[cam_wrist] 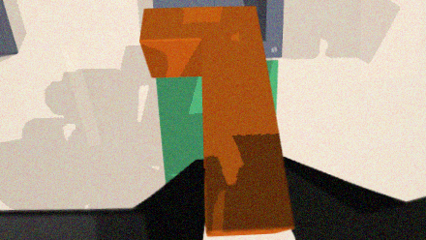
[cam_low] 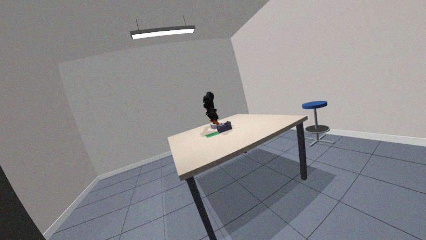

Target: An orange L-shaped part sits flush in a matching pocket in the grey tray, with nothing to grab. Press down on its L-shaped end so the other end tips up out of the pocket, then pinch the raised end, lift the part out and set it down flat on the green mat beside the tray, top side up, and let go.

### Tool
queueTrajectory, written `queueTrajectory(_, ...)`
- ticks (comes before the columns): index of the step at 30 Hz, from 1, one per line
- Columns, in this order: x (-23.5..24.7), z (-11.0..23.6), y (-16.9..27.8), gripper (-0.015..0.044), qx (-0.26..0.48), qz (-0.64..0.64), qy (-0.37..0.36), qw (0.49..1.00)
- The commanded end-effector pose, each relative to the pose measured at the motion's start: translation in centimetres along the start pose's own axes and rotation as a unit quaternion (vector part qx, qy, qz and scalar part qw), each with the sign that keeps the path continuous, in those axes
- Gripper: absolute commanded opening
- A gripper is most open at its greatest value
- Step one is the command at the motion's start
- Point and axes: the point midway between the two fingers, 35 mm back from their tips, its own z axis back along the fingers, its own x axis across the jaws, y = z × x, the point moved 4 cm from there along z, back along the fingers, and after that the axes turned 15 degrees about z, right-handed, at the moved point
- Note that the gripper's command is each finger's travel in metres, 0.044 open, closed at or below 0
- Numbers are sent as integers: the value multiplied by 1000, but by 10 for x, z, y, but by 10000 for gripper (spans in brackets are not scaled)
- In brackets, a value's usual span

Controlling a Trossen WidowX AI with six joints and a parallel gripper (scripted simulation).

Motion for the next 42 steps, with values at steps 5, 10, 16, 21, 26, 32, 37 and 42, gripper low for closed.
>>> queueTrajectory(5, 11, 2, 34, 0, 3, 2, 3, 1000)
queueTrajectory(10, 18, 2, 56, 0, 4, 2, 3, 1000)
queueTrajectory(16, 18, 0, 57, 0, 4, 2, 3, 1000)
queueTrajectory(21, 18, -8, 57, 0, 4, 2, 3, 1000)
queueTrajectory(26, 18, -15, 57, 0, 4, 2, 3, 1000)
queueTrajectory(32, 18, -25, 57, 0, 4, 2, 3, 1000)
queueTrajectory(37, 18, -32, 57, 0, 4, 2, 3, 1000)
queueTrajectory(42, 18, -40, 57, 0, 4, 2, 3, 1000)
